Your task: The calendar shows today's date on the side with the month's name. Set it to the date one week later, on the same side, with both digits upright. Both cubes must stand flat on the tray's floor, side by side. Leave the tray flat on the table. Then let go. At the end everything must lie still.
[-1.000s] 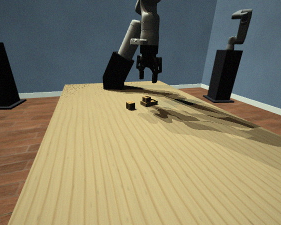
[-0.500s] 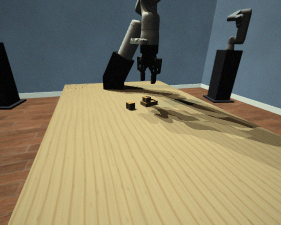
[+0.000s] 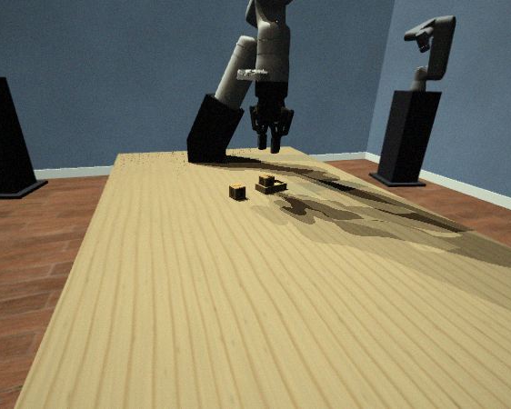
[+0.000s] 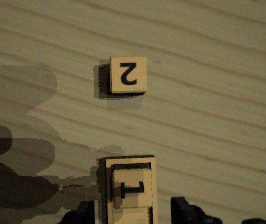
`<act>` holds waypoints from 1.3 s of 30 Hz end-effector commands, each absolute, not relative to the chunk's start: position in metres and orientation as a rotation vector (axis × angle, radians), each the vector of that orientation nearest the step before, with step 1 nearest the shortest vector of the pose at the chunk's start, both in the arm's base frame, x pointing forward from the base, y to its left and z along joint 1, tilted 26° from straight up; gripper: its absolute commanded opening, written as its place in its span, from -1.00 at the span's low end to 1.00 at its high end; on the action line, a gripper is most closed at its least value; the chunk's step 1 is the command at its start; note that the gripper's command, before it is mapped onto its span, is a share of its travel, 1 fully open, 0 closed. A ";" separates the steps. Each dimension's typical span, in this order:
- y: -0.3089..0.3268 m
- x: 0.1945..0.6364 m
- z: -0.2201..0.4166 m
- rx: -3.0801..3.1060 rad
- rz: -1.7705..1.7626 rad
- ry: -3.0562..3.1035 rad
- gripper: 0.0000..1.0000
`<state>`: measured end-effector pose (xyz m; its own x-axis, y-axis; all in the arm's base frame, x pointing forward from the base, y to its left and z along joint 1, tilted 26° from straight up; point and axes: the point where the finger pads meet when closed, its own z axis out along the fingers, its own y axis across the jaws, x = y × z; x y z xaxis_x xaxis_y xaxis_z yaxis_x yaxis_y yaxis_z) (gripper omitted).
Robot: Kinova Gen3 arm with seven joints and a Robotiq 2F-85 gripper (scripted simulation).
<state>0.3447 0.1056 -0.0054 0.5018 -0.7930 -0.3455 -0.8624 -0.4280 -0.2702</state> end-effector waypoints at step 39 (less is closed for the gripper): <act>0.113 0.346 -0.022 -2.337 0.227 1.369 -0.07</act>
